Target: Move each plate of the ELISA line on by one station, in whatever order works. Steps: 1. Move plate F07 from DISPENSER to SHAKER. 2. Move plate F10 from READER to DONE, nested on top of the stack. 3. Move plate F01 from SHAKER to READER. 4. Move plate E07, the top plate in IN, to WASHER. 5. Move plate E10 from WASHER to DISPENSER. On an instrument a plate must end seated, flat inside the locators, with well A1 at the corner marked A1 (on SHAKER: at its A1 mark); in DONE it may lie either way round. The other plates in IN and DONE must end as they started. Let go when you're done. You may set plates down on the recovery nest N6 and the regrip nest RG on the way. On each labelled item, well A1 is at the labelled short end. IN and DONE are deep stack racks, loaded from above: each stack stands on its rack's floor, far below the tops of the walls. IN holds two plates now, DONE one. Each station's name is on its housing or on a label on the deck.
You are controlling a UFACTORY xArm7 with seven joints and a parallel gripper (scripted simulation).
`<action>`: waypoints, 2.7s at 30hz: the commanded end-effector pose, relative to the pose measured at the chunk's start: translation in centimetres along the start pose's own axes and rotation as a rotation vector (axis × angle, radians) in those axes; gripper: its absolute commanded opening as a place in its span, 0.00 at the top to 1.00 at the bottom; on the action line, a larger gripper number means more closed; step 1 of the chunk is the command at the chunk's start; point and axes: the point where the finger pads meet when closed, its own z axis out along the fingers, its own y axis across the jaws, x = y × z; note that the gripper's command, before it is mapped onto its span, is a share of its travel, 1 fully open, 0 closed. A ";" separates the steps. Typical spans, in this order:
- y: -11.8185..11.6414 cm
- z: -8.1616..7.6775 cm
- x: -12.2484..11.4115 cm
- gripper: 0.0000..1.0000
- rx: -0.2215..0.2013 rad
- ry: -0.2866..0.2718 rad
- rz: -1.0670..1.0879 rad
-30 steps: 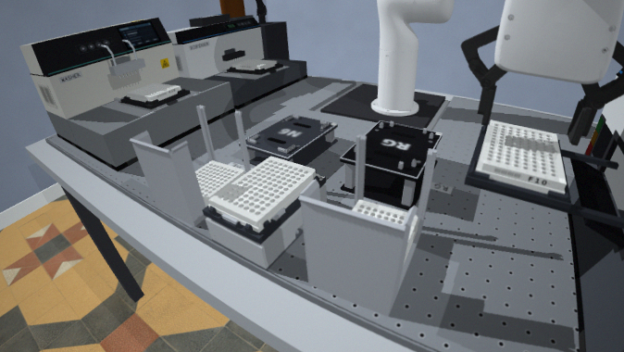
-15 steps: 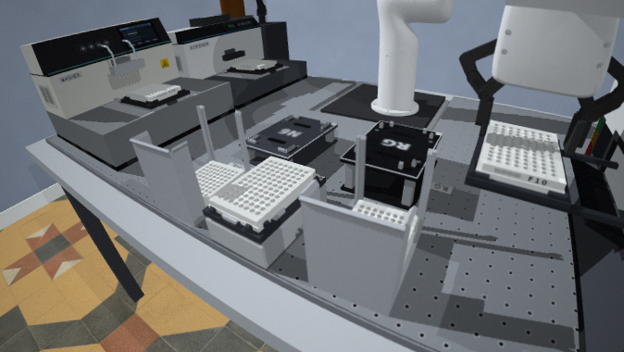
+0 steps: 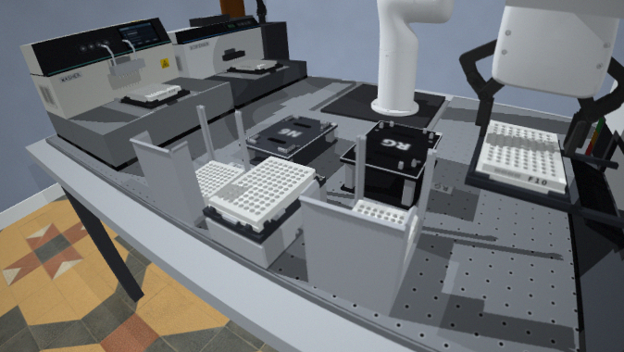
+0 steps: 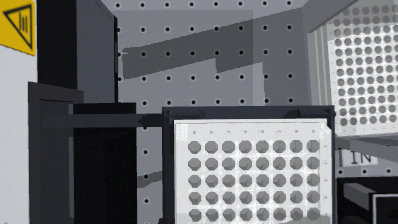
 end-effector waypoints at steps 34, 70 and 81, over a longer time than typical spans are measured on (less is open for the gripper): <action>-0.1 0.9 0.1 0.00 0.002 0.003 0.000; -0.1 1.0 0.1 1.00 0.002 0.004 0.000; -0.1 1.0 0.1 1.00 0.002 0.004 0.000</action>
